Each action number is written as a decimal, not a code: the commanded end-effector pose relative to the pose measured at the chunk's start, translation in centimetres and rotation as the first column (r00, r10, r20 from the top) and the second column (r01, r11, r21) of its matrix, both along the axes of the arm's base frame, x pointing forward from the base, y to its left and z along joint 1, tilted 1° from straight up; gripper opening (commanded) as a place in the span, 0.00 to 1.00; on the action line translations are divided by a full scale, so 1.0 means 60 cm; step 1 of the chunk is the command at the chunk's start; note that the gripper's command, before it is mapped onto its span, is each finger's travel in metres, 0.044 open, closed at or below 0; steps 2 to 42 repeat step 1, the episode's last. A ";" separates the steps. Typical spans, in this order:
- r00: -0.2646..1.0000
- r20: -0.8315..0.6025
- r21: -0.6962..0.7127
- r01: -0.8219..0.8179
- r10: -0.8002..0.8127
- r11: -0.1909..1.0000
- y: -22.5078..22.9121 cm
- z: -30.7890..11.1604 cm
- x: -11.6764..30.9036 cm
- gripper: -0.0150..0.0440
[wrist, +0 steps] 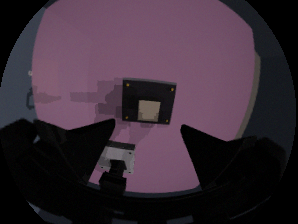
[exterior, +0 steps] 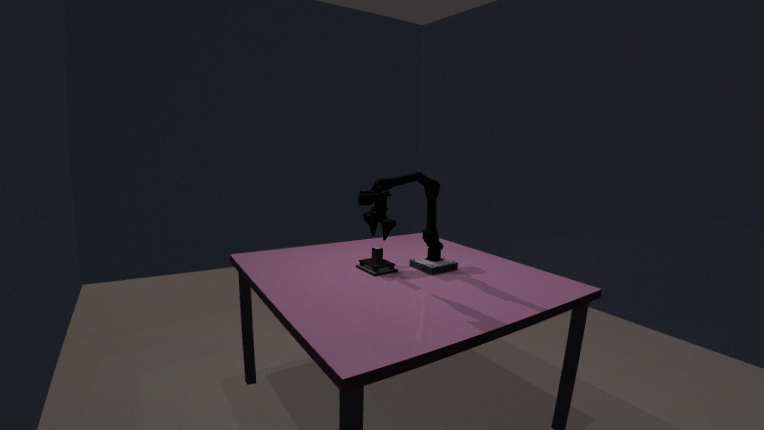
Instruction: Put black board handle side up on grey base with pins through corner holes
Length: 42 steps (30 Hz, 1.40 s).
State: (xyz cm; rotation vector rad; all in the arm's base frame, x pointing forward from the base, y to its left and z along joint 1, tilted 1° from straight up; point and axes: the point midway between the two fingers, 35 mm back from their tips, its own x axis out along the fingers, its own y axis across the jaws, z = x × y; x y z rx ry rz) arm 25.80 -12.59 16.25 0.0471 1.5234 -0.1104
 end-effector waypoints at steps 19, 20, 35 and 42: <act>1.000 -0.004 0.002 0.003 -0.003 1.000 0.001 0.002 -0.001 1.00; 1.000 -0.004 0.002 0.003 -0.003 1.000 0.001 0.002 -0.001 1.00; 1.000 -0.004 0.002 0.003 -0.003 1.000 0.001 0.002 -0.001 1.00; 1.000 -0.004 0.002 0.003 -0.003 1.000 0.001 0.002 -0.001 1.00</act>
